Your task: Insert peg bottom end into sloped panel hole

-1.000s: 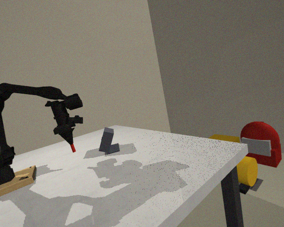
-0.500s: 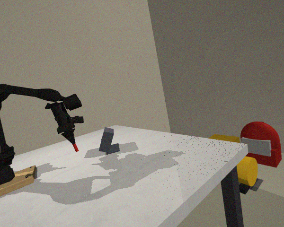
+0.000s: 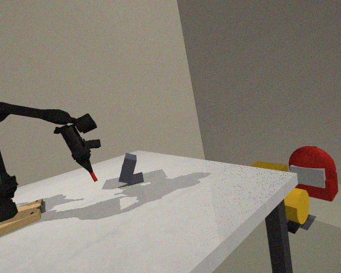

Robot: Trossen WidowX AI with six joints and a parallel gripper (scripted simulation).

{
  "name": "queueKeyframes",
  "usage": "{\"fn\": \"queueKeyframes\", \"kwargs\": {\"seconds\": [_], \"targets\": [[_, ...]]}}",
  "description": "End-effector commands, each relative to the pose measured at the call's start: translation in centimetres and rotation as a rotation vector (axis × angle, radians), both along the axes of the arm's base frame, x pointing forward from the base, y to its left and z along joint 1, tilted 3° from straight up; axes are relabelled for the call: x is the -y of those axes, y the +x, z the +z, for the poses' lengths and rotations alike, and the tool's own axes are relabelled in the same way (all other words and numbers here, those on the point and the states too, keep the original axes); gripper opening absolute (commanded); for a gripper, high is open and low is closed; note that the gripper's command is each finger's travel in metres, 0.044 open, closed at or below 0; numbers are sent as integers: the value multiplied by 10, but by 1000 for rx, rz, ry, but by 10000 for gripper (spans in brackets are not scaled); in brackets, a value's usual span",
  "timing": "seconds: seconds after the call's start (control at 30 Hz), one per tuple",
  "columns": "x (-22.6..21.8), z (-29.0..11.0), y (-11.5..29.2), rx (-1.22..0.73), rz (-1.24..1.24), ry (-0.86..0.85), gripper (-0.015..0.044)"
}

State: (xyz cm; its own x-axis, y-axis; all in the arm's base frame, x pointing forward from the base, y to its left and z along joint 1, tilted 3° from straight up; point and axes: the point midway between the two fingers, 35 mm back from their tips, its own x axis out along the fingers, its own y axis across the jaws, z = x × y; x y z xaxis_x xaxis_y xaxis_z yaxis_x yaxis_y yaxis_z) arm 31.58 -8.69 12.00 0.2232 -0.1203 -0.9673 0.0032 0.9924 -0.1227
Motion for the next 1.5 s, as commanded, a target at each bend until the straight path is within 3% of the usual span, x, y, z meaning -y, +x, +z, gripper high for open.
{"fn": "queueKeyframes", "kwargs": {"seconds": [0.0, 1.47], "targets": [[-2, -3, 0, 9, 27, -20, 0], [-31, -4, 15, 205, 258, -212, 0]]}}
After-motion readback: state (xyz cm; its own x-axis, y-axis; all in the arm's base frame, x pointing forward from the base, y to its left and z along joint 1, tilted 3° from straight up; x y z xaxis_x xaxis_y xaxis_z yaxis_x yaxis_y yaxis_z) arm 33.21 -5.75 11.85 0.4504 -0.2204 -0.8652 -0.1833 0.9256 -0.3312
